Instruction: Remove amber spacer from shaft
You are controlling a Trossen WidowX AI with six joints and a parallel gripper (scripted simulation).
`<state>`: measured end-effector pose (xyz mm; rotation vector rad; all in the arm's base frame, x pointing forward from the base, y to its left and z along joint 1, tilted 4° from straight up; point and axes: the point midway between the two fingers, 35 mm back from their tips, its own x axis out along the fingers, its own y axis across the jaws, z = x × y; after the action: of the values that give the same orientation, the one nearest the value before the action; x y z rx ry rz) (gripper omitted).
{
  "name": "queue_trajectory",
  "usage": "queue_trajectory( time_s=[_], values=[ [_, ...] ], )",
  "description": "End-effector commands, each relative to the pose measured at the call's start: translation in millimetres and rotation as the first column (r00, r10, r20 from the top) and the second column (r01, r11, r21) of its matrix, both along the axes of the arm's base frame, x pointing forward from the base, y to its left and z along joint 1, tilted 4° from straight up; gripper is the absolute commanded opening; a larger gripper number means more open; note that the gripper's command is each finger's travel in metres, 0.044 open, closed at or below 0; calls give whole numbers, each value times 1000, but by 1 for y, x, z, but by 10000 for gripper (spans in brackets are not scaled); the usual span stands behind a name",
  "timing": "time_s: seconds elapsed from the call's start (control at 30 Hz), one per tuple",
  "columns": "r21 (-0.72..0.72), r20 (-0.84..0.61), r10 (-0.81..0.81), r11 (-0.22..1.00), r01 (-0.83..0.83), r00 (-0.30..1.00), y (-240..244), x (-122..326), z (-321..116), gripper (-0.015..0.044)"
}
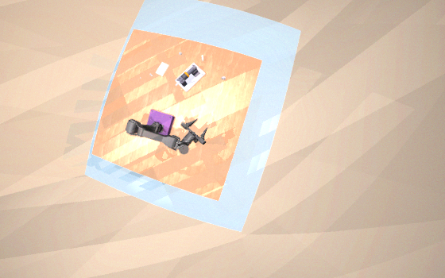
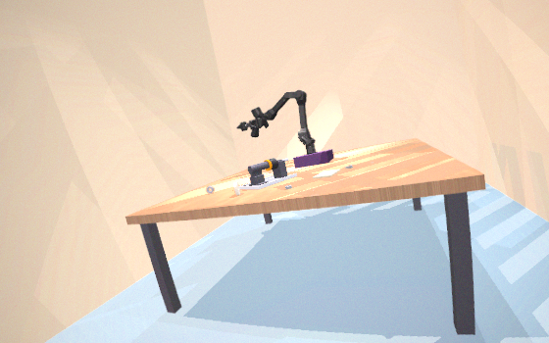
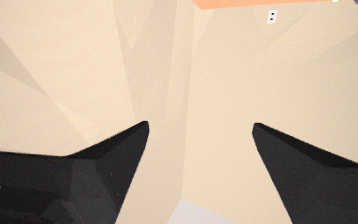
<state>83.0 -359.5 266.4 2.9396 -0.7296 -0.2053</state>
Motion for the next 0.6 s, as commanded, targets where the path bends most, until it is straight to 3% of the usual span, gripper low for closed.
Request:
queue_trajectory(
  time_s=[0.0, 0.17, 0.33, 0.57],
  values=[
    [-15, -10, -5, 1000, 5, 1000, -1, 0, 0, 426],
    [-292, -244, 18, 952, -91, 970, -11, 33, -14, 440],
    [-515, -500, 41, 789, -335, 865, -13, 79, -32, 440],
    [-606, -717, 4, 493, -625, 697, -5, 127, -53, 440]
  ],
)
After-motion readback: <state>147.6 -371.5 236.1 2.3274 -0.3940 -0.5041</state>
